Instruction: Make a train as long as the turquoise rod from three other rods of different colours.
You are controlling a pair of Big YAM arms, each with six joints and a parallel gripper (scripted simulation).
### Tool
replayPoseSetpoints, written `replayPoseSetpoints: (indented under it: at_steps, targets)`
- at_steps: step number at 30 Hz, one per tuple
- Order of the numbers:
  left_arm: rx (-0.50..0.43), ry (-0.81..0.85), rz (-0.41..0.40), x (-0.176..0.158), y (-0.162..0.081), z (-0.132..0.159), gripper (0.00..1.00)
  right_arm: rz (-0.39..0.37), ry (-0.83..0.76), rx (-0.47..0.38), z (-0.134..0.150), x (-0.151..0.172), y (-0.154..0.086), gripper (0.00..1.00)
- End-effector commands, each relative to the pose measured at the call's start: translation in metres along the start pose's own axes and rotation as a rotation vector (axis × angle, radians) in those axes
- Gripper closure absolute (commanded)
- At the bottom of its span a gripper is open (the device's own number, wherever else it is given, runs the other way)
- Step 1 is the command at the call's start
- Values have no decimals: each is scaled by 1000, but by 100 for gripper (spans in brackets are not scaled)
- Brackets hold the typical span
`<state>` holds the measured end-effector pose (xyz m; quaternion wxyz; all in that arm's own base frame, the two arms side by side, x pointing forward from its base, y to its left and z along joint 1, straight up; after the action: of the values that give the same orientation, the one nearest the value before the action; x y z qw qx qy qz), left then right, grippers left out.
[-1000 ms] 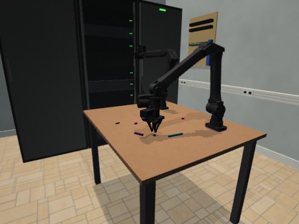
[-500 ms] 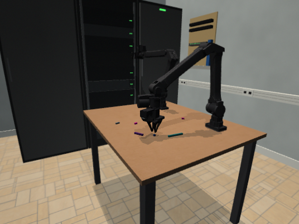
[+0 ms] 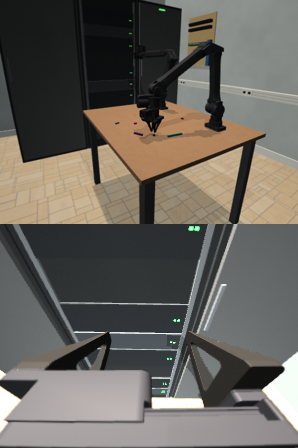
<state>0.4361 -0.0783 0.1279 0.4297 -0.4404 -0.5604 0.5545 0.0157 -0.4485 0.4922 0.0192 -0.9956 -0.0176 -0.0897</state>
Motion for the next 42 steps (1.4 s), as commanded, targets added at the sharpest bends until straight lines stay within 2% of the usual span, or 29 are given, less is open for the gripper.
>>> replayPoseSetpoints:
  at_steps: [1, 34, 42]
  targets:
    - [20, 1, -8, 4, 14, -1, 77, 12, 12, -38, -9, -6, -4, 0]
    - [20, 1, -8, 1, 13, 6, 77, 12, 12, -38, -9, -6, -4, 0]
    - [-4, 1, 3, -1, 3, 9, 77, 12, 12, -38, -9, -6, -4, 0]
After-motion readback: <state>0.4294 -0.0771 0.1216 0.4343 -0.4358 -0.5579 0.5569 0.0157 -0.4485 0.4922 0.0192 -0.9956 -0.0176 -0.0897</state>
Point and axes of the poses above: on each arm, the point where the finger pads meet when closed, its own y axis out along the fingers, its own x axis across the jaws, z = x × y, the point moved 10 cm from there along -y, back along the fingers, and after that the axes turned 11 degrees about y, right-handed, at the moved point
